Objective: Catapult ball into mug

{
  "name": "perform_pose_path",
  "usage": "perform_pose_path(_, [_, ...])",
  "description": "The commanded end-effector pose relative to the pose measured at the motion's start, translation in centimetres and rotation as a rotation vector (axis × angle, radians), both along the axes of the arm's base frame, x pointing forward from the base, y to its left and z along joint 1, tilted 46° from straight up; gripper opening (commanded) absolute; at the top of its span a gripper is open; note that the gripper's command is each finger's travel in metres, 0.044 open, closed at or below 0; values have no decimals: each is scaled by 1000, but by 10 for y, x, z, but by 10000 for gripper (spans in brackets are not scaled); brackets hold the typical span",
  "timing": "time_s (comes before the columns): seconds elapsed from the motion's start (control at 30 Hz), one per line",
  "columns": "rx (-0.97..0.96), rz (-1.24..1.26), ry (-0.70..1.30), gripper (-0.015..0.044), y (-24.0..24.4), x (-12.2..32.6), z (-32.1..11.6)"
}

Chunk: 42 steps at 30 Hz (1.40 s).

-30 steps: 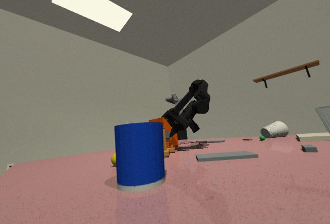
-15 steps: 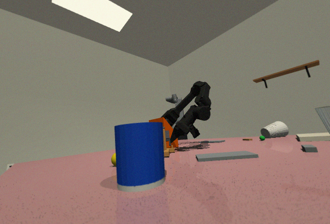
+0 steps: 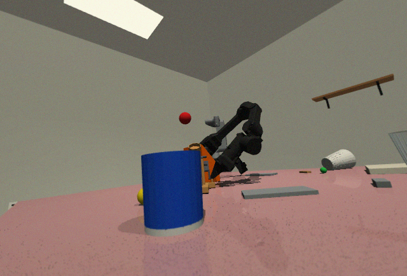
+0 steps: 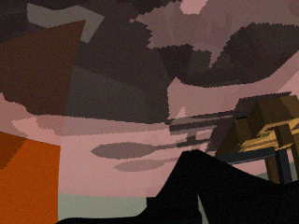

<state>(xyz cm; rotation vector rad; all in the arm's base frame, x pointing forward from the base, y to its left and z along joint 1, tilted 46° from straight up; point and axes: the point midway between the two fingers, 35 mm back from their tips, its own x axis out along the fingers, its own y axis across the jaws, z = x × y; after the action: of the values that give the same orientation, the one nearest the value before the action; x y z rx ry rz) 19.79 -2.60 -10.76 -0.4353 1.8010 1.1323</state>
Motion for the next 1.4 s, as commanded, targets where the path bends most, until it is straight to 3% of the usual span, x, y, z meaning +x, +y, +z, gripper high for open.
perform_pose_path(0.0, [-11, -3, -35, 0, -29, 29, 47])
perform_pose_path(0.13, [-13, -2, -37, 0, -53, 38, 98])
perform_pose_path(0.27, [-13, -2, -37, 0, -56, 38, 106])
perform_pose_path(0.3, [-16, -14, -47, 26, -49, 39, 87])
perform_pose_path(0.83, [-93, -521, -152, 440, -120, 105, 59])
perform_pose_path(1.37, [-133, -1063, -237, 440, -220, 147, 27])
